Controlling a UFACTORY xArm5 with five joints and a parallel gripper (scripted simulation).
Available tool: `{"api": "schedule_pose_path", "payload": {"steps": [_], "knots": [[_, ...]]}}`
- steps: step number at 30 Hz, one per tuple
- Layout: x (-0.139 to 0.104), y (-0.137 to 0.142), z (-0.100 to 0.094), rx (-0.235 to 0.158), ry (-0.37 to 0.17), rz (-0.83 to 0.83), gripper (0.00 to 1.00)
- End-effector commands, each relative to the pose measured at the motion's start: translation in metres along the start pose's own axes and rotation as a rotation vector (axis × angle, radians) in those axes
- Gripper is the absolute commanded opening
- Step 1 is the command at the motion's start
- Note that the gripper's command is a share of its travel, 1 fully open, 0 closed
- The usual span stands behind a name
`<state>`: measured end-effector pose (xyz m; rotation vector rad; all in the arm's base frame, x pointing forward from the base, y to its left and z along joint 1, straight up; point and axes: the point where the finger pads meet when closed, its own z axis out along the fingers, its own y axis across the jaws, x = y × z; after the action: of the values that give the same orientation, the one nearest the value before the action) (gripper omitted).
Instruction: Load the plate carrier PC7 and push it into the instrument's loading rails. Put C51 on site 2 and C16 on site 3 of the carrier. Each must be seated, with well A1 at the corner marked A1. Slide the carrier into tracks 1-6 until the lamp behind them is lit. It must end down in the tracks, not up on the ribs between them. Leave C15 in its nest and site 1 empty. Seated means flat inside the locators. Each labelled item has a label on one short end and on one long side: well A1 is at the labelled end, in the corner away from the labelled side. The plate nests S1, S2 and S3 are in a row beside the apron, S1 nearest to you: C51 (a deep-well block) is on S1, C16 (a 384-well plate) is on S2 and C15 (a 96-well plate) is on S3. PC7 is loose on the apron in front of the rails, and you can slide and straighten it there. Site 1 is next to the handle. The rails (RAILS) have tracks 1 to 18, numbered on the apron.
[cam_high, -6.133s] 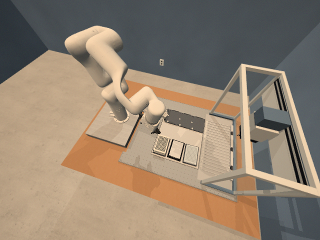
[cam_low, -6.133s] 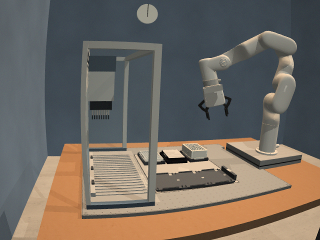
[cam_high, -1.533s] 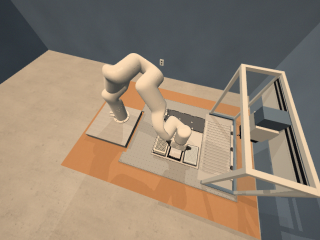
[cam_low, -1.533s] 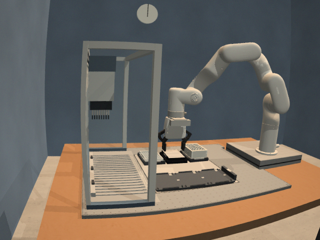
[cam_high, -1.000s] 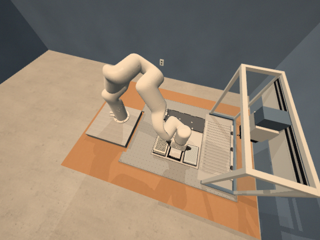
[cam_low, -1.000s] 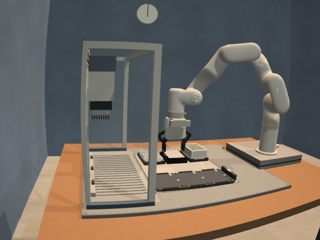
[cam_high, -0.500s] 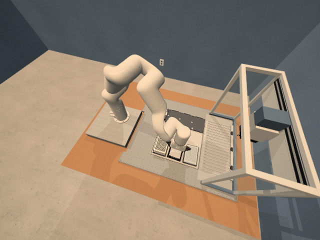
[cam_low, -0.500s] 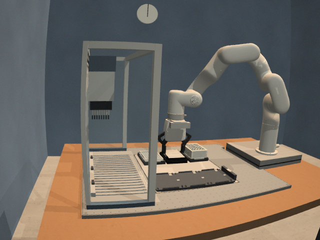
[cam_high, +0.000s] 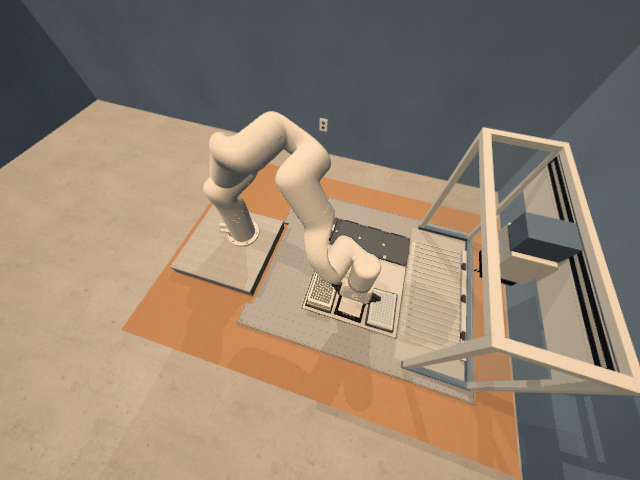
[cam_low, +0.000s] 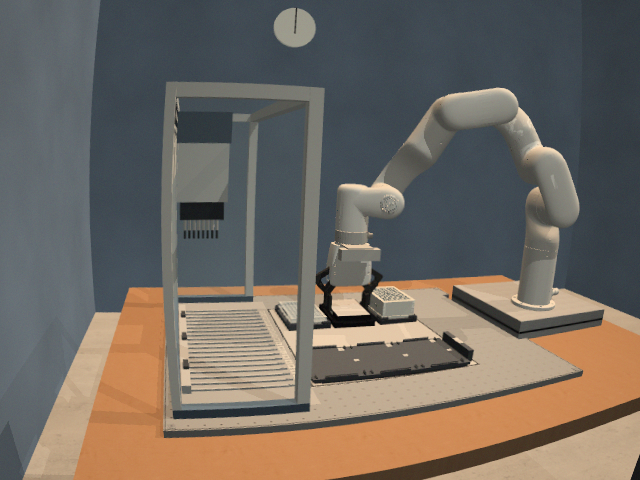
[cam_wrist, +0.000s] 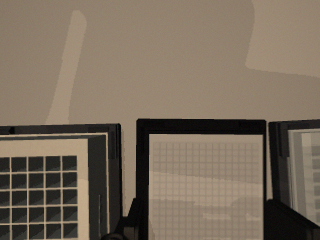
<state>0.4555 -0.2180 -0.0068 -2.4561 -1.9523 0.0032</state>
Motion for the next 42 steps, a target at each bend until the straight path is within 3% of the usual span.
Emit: {"api": "schedule_pose_path", "payload": {"steps": [1,17,18,42], "knots": [[-0.0003,0.0016,0.0003,-0.004,-0.001,0.0,1.0],[-0.0004,0.0016,0.0003,-0.004,-0.001,0.0,1.0],[-0.0004,0.0016,-0.0003,-0.004,-0.001,0.0,0.0],[-0.0003,0.0015,-0.0003,-0.004,-0.001,0.0,0.0]]}}
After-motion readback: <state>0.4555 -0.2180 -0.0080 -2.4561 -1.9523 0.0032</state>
